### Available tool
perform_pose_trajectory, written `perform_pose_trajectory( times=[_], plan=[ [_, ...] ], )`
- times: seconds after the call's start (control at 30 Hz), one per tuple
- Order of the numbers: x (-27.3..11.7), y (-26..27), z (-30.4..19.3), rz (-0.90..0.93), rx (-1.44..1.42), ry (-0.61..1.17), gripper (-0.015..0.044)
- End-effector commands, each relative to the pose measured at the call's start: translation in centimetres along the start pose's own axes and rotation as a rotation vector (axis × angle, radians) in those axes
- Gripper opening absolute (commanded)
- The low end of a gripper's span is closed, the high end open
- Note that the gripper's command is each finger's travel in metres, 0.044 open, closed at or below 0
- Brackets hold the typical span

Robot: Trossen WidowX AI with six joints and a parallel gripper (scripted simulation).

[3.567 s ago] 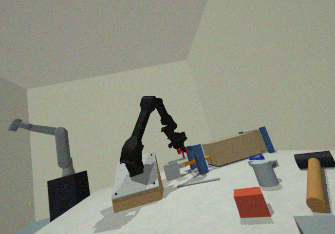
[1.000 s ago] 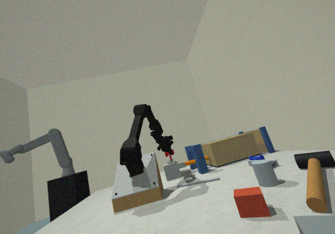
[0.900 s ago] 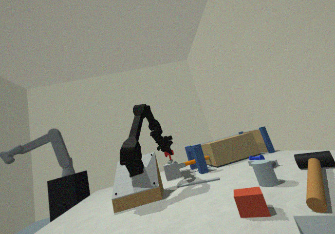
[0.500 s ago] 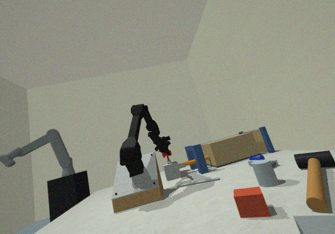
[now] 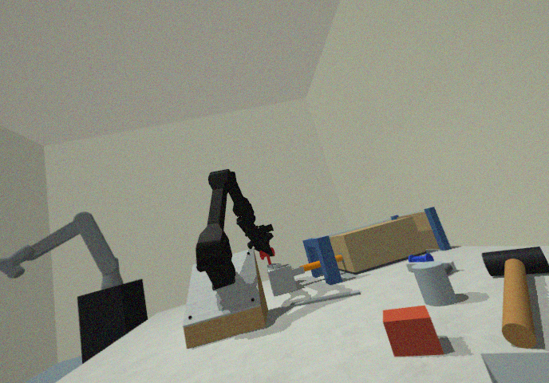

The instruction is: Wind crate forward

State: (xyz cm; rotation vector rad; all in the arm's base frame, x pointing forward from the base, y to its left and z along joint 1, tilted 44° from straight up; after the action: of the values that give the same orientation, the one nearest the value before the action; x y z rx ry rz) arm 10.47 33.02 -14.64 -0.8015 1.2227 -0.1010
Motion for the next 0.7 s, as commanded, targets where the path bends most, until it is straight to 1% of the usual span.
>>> perform_pose_trajectory(
  times=[0.0,0.67],
  plan=[
    [-0.3,0.0,-1.4,0.000,-0.014,0.024,0.0000],
    [-1.7,-0.8,-4.1,0.001,-0.015,0.027,0.0000]
  ],
)
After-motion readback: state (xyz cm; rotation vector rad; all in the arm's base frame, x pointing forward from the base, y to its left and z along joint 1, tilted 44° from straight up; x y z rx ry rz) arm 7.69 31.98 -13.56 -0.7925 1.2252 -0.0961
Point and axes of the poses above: the point midway between the two fingers, 35 mm back from their tips, its own x axis out along the fingers, its own y axis across the jaws, z = x × y, the point moved 9 cm from there along -x, back along the fingers, and after that the axes turned 3 degrees about x, right-handed, at the moved point
